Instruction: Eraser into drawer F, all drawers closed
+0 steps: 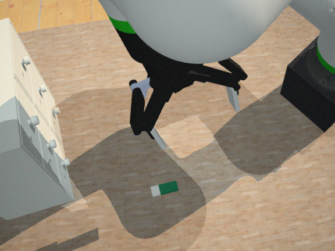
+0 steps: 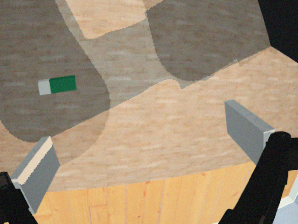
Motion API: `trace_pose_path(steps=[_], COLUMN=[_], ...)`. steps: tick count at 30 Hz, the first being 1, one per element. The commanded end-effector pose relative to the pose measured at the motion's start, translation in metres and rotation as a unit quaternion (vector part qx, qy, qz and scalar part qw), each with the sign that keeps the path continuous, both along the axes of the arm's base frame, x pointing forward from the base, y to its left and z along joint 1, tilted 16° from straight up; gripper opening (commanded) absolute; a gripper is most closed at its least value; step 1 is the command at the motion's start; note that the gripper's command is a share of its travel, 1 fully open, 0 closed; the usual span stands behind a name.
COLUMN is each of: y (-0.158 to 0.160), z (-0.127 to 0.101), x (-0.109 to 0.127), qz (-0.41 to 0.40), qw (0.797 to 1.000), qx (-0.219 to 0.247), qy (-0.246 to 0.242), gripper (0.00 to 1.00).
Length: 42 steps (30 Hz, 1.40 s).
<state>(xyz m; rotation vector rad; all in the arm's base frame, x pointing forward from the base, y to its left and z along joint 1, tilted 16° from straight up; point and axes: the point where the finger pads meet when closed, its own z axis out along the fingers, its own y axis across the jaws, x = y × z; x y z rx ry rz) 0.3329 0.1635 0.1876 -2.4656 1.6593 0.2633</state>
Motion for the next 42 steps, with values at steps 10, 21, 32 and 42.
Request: trace_pose_path(steps=[10,21,32,42], y=[0.000,-0.015,-0.114,-0.217], z=[0.000,0.008,0.054,0.094], x=[0.000,0.014,0.072,0.095], qz=[0.000,-0.011,-0.073,-0.127], qw=[1.000,1.000,0.996,0.987], qx=[0.000,0.002,0.003,-0.010], qy=[0.000,-0.009,-0.056,-0.097], gripper=[1.00,1.00,1.00,1.00])
